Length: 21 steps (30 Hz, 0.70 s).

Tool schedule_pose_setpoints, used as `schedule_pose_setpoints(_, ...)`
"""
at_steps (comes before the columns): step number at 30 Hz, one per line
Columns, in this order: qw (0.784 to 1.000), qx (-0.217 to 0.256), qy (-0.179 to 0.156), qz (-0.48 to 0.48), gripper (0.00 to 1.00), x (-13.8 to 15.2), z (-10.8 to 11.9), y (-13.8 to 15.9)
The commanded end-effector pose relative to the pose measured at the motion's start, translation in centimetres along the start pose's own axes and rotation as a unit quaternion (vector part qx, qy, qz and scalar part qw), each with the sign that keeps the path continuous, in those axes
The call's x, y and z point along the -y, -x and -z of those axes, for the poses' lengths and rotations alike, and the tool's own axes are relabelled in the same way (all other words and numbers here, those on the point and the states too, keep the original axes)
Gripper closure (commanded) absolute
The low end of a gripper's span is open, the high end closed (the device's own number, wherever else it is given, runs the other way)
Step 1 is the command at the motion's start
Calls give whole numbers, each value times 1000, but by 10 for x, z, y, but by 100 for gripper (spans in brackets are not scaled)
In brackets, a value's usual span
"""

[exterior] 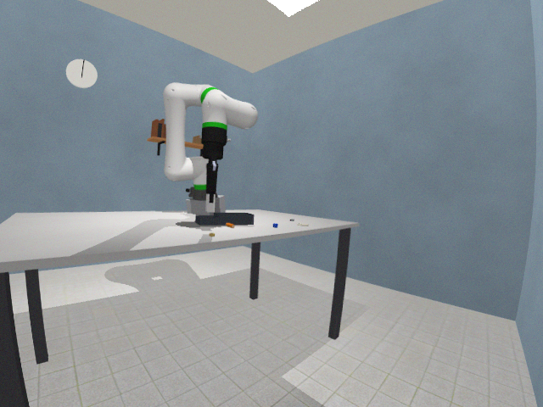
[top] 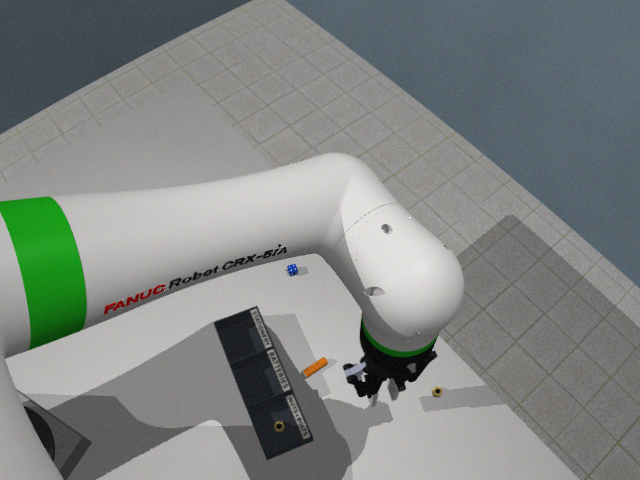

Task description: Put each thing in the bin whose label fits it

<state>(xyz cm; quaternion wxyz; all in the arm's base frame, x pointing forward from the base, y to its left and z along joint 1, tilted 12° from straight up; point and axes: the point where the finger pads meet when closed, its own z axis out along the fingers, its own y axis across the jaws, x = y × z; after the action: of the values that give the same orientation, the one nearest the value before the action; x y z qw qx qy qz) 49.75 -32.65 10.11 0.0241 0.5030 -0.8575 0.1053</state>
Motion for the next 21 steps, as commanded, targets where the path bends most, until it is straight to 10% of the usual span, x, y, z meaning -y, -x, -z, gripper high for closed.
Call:
schedule_pose_setpoints(1, 1000, 1, 3, 0, 73, 32, 0, -1)
schedule_pose_setpoints(11, 1000, 1, 3, 0, 73, 111, 0, -5)
schedule_pose_setpoints(21, 1000, 1, 3, 0, 73, 112, 0, -5)
